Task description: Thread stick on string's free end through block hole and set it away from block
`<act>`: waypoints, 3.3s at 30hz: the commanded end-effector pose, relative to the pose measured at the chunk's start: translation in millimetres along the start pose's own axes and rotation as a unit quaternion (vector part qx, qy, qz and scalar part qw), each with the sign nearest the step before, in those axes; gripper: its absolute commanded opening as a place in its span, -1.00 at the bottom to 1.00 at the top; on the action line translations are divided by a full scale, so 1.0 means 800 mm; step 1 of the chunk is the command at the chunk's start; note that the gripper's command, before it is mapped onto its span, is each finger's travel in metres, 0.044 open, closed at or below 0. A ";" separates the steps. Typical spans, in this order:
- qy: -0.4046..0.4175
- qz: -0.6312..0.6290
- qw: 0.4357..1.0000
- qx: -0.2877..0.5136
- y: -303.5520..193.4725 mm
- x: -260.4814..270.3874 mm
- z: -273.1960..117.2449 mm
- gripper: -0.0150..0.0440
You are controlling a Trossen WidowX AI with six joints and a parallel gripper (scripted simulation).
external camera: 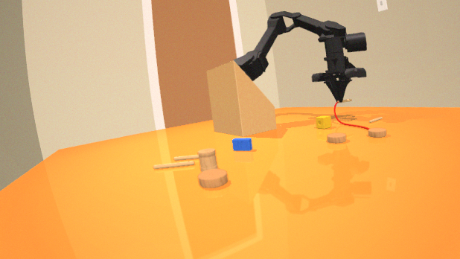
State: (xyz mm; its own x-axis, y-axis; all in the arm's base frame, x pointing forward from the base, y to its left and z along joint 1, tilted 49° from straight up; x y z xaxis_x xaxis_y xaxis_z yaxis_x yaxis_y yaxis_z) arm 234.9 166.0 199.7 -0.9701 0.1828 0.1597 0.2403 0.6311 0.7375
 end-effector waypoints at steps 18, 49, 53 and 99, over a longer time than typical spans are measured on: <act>0.001 0.377 0.926 -0.001 0.007 -0.026 0.000 -0.49; 0.002 0.817 0.577 -0.001 0.011 -0.064 0.000 -0.49; 0.002 0.857 0.515 -0.001 0.012 -0.070 0.000 -0.49; 0.004 1.000 -0.019 0.000 0.024 -0.109 0.000 -0.49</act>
State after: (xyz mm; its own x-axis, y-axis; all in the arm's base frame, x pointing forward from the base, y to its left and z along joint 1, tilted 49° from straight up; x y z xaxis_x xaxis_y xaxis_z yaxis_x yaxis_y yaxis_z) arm 322.6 159.4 195.5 0.9611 -0.2045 -0.1856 -0.2739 -0.6190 -0.7361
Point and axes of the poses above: the point midway between the two fingers, 35 mm back from their tips, its own z axis out along the fingers, its own x axis across the jaws, y = z × x, the point moved 5 cm from there along -z, back along the fingers, and after that the axes turned 9 degrees about z, right-handed, at the moved point
